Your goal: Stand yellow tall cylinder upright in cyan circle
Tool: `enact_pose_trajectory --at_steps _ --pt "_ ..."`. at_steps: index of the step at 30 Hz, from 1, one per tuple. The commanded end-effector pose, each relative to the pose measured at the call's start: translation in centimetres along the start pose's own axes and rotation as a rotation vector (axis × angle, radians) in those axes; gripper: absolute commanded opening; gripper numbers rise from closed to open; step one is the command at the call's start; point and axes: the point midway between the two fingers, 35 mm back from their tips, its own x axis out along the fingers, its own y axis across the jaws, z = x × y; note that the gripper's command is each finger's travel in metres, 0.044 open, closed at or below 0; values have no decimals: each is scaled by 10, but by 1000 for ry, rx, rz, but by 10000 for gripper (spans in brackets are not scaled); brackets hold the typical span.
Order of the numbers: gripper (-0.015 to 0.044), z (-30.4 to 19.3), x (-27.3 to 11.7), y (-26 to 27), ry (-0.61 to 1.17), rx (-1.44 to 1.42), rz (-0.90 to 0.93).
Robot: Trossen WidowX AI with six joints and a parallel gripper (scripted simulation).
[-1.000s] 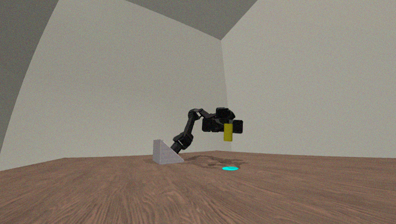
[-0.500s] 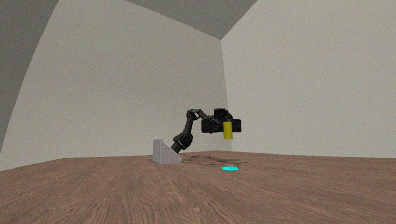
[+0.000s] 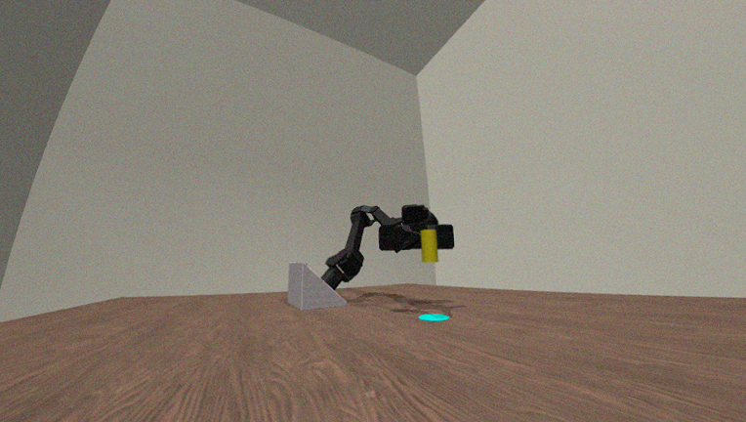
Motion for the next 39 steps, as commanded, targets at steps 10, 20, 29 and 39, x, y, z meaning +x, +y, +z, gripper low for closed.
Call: enact_pose_trajectory --at_steps 10,20,29,39 --pt "105 -42 9 2 2 7 -7" --pt "105 -83 9 0 -1 6 -4" --pt "105 -105 9 -1 6 4 -2" --pt "105 -108 9 -1 7 3 -1"
